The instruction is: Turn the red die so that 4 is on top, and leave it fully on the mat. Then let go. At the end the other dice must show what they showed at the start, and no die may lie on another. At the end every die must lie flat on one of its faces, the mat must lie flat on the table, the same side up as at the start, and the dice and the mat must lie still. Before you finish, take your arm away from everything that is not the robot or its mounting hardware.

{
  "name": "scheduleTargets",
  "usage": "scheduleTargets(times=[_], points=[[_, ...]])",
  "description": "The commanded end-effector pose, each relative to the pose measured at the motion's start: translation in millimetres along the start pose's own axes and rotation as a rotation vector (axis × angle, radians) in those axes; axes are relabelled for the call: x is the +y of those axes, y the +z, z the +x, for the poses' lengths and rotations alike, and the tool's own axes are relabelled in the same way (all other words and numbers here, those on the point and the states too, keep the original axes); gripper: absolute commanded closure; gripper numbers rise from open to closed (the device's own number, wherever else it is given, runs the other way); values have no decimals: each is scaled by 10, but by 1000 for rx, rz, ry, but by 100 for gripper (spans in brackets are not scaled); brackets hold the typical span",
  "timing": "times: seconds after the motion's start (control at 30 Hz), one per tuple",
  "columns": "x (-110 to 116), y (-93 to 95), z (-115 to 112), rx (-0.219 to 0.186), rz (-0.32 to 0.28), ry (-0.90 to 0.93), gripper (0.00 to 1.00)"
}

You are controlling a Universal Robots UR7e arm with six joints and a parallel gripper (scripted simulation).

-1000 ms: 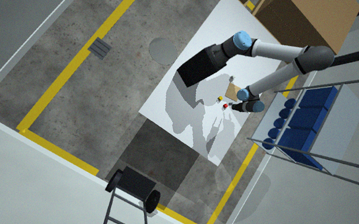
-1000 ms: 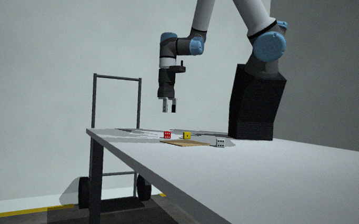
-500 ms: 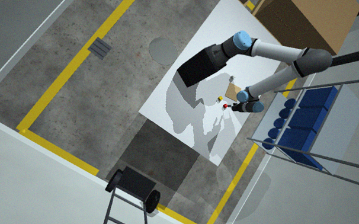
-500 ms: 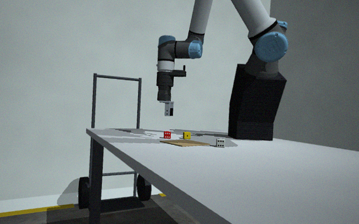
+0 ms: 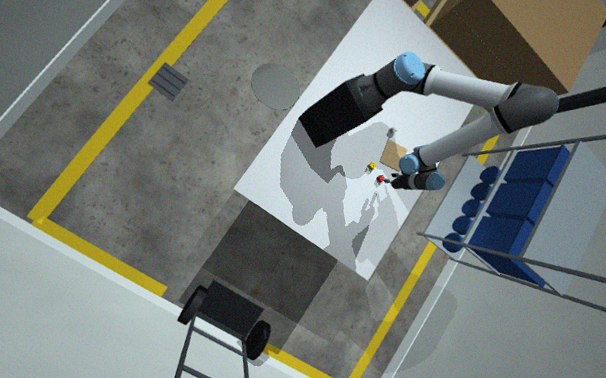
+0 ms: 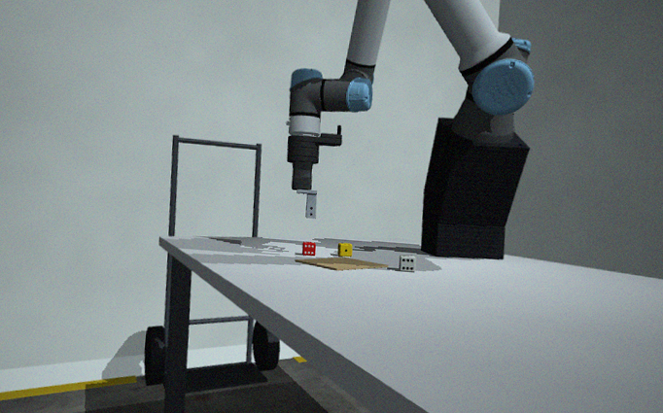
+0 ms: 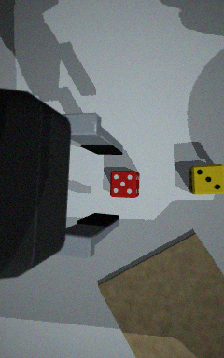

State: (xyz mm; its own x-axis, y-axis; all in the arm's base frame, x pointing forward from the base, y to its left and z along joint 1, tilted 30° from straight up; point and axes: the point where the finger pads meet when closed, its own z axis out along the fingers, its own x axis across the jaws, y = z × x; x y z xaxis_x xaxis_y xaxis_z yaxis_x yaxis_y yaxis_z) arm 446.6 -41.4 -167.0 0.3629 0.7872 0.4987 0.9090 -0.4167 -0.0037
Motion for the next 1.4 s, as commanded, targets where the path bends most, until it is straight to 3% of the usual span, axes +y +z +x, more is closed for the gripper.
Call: scheduleTargets(times=[0.0, 0.07, 0.1, 1.37], points=[[8, 2, -3, 1, -1, -21, 0], [8, 2, -3, 1, -1, -22, 0], [8, 2, -3, 1, -1, -22, 13], [8, 3, -3, 1, -1, -22, 13]])
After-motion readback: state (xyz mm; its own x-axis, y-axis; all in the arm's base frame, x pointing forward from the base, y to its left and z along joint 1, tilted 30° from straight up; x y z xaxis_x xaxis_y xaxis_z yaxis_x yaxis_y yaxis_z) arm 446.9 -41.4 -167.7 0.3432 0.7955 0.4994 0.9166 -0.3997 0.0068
